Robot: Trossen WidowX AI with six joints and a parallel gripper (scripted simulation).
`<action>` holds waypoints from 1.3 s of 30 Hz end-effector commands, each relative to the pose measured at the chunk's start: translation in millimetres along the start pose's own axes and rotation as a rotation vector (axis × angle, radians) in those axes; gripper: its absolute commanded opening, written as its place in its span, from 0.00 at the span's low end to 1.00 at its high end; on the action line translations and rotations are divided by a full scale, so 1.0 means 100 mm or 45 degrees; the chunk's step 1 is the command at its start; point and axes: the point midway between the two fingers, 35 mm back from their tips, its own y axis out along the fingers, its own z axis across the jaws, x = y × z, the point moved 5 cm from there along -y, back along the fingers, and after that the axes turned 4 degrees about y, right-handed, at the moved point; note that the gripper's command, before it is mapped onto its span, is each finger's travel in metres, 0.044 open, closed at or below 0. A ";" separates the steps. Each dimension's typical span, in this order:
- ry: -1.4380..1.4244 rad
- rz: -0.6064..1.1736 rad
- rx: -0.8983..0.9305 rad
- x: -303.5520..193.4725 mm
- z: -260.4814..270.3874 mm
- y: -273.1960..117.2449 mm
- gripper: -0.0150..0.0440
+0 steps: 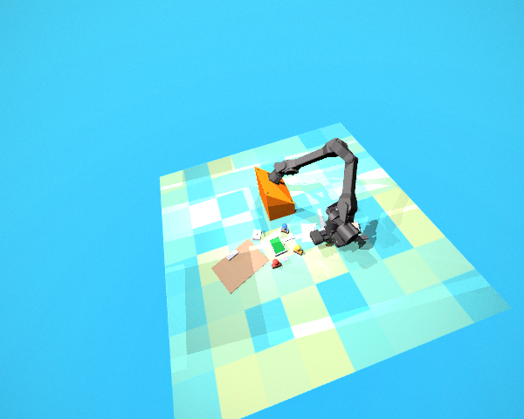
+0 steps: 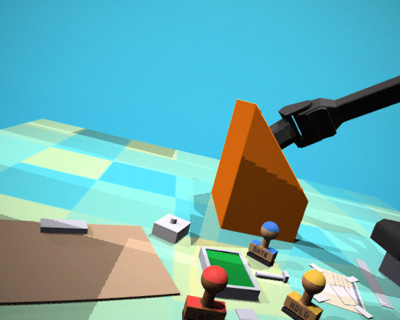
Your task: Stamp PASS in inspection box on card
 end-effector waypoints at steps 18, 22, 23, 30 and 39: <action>-0.010 0.000 0.002 0.00 0.00 -0.10 0.25; -0.010 0.000 0.002 0.00 0.00 -0.12 0.25; -0.010 0.000 0.002 0.00 0.00 -0.13 0.25; -0.010 0.000 0.001 0.00 0.00 -0.16 0.25; -0.009 0.000 0.001 0.00 0.00 -0.21 0.25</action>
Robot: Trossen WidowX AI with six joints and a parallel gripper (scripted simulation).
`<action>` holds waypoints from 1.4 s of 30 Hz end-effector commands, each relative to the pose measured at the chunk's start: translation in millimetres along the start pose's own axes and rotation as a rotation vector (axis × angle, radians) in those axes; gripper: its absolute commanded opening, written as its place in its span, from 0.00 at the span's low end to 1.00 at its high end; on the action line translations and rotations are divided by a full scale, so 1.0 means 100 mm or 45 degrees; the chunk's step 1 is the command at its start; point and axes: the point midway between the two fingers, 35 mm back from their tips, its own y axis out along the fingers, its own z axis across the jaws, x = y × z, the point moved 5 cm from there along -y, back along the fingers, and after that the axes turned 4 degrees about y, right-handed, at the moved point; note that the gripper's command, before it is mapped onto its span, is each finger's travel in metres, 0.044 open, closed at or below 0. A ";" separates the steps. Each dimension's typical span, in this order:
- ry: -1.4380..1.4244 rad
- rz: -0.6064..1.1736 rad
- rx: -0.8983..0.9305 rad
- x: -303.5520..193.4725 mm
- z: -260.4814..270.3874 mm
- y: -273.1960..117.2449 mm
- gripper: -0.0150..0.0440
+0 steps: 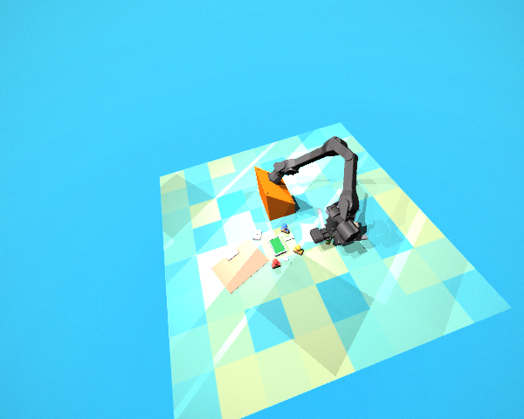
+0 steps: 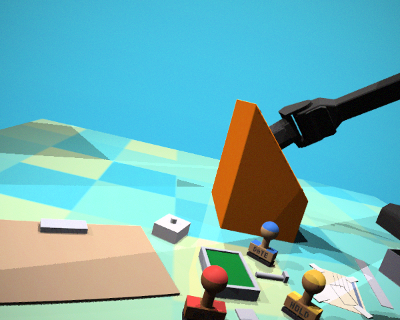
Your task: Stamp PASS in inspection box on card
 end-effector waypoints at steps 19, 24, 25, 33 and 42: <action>-0.010 0.000 0.003 0.00 0.01 -0.11 0.25; -0.010 0.000 0.003 0.00 0.00 -0.13 0.25; -0.010 0.000 0.003 0.00 0.00 -0.14 0.25; -0.009 0.000 0.003 -0.01 0.00 -0.18 0.25; -0.009 0.000 0.003 -0.01 0.00 -0.22 0.25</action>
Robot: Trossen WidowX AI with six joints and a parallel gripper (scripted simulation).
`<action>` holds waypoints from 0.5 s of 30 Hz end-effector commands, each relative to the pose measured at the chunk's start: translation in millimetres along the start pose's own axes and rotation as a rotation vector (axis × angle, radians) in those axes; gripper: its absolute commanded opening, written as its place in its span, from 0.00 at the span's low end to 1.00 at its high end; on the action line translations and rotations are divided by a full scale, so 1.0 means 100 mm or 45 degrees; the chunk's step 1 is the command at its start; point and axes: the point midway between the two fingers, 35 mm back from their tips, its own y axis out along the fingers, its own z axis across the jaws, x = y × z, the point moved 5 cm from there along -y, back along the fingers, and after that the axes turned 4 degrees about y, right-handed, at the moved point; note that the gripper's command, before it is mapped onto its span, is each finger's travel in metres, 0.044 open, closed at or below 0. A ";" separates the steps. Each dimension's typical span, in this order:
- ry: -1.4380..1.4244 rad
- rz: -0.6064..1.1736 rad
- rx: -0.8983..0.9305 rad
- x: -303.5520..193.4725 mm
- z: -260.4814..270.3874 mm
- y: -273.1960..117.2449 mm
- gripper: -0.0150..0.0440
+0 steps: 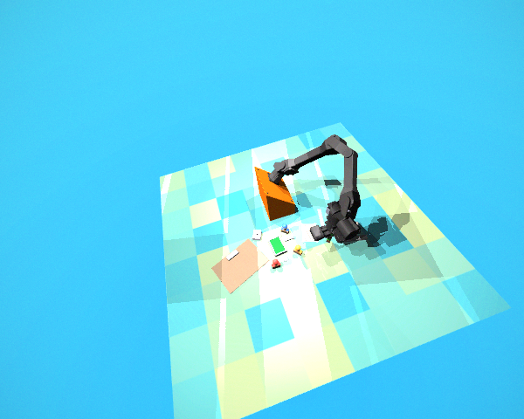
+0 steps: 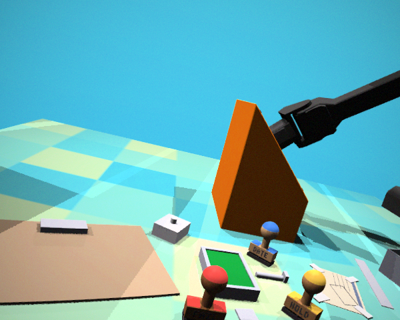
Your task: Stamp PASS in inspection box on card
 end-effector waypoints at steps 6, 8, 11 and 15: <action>-0.010 0.000 0.004 0.00 0.01 -0.05 0.25; -0.010 0.000 0.004 -0.01 0.01 -0.06 0.25; -0.010 0.000 0.004 -0.01 0.01 -0.07 0.25; -0.010 0.000 0.004 -0.01 0.01 -0.09 0.25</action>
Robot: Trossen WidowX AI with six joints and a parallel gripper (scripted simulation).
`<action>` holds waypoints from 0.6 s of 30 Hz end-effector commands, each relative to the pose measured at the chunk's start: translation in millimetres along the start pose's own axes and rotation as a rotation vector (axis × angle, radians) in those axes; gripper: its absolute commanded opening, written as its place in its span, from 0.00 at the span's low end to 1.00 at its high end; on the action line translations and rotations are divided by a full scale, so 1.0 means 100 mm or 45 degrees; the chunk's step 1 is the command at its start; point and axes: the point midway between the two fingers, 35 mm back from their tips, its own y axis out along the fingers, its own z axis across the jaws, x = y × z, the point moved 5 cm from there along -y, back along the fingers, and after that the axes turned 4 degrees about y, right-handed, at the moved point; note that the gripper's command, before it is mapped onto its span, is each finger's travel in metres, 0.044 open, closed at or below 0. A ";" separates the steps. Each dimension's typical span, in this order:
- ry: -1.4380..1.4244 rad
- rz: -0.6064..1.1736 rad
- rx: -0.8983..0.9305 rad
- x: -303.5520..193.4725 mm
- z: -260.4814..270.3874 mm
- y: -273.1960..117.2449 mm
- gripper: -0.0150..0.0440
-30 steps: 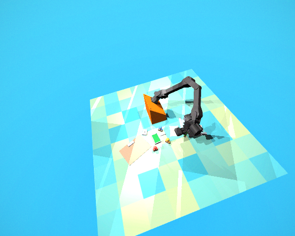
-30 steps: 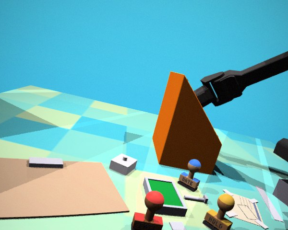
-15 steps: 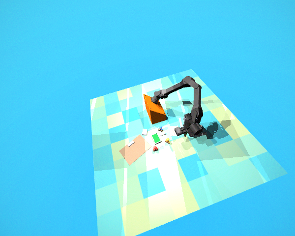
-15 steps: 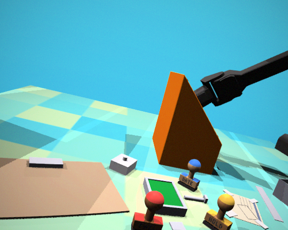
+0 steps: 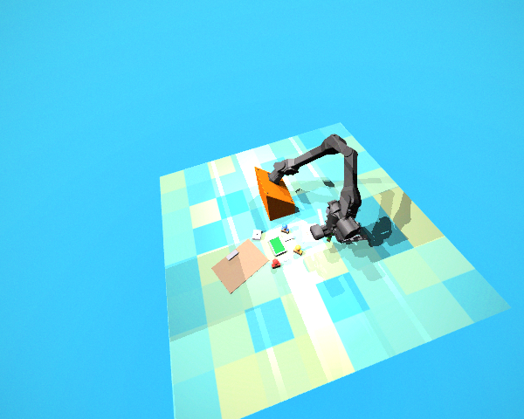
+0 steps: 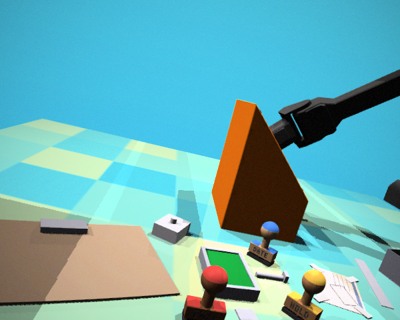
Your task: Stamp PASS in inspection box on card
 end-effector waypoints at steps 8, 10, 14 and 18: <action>-0.009 -0.001 0.000 0.00 -0.05 -0.05 0.25; -0.009 -0.004 -0.009 0.02 -0.21 -0.05 0.25; -0.007 -0.007 -0.026 0.02 -0.57 -0.07 0.25; -0.005 -0.008 -0.038 -0.01 -0.92 -0.08 0.25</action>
